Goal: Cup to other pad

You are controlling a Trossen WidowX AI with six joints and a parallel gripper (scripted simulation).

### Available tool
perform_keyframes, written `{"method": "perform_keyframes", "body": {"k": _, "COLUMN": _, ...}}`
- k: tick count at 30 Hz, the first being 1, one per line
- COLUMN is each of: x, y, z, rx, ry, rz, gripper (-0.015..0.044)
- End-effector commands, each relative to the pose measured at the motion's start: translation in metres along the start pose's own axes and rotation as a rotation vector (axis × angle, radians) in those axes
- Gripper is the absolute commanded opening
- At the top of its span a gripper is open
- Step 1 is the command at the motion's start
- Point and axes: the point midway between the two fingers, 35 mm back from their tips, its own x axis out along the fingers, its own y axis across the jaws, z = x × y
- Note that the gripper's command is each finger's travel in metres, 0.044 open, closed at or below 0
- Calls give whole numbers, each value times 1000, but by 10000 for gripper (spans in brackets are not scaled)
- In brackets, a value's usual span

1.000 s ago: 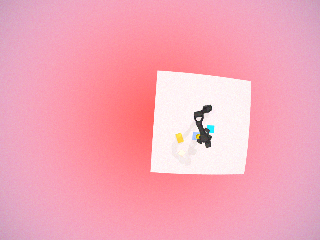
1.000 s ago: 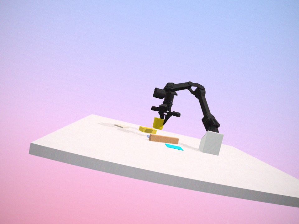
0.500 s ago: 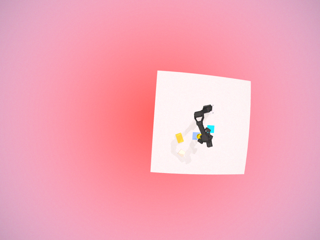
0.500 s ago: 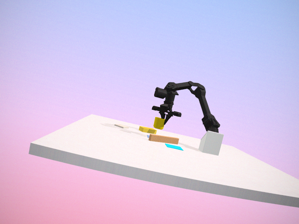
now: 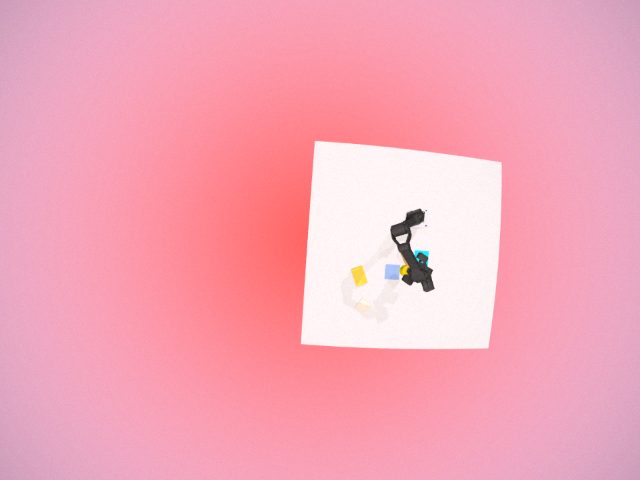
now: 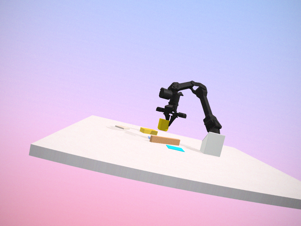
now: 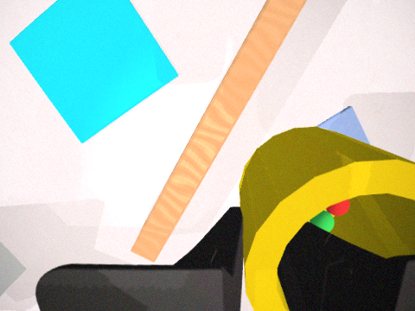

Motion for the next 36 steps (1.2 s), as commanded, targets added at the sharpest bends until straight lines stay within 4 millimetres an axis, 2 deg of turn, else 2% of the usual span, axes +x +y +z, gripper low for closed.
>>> {"method": "perform_keyframes", "body": {"k": 1, "x": 2, "y": 12, "z": 6, "rx": -5, "ry": 7, "rz": 10, "gripper": 0}}
{"method": "perform_keyframes", "body": {"k": 36, "x": -3, "y": 90, "z": 57, "rx": -6, "ry": 3, "rz": 14, "gripper": 0}}
